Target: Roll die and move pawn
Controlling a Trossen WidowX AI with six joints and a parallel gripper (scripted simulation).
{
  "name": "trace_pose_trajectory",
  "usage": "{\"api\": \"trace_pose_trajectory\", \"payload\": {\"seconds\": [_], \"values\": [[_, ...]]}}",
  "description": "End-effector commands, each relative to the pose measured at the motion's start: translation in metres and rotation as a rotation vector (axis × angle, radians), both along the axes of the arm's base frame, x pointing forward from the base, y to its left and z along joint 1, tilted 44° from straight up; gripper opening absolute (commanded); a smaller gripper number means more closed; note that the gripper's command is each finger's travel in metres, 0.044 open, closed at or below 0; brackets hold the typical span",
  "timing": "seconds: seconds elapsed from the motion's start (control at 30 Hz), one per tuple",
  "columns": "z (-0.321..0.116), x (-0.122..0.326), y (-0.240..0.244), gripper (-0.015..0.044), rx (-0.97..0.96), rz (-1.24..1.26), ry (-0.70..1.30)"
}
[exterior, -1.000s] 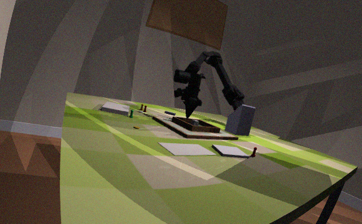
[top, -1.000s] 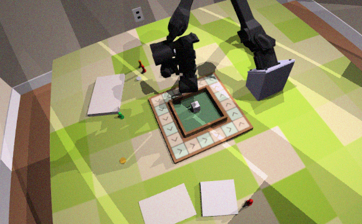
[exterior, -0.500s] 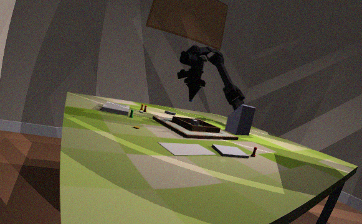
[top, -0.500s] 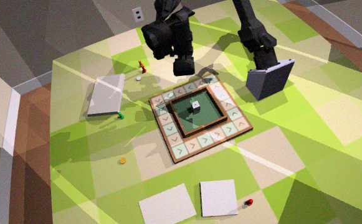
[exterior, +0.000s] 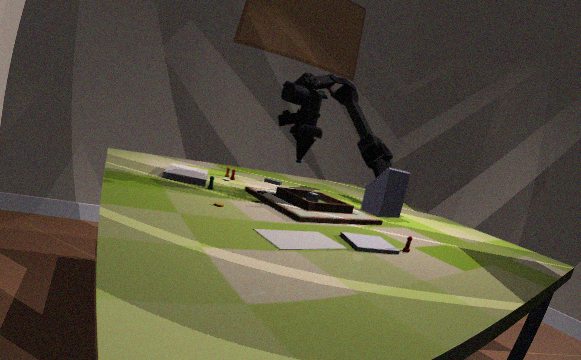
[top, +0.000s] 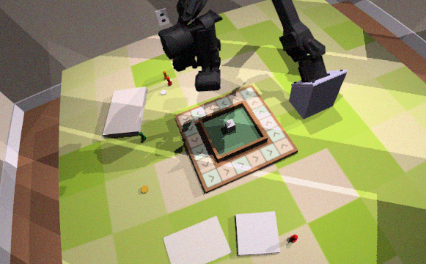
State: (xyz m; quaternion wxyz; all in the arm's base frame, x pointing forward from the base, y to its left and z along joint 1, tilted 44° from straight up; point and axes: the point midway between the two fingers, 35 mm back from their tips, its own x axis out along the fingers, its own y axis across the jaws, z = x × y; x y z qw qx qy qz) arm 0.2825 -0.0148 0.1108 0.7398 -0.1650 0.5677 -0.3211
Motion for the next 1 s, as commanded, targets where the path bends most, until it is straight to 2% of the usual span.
{"api": "trace_pose_trajectory", "payload": {"seconds": [0.0,0.53,0.97], "values": [[-0.017,0.012,-0.015,0.0,-0.013,0.001,0.018],[-0.054,0.029,-0.052,0.0,-0.019,0.0,0.016],[-0.063,0.03,-0.06,0.0,-0.02,0.0,0.016]]}}
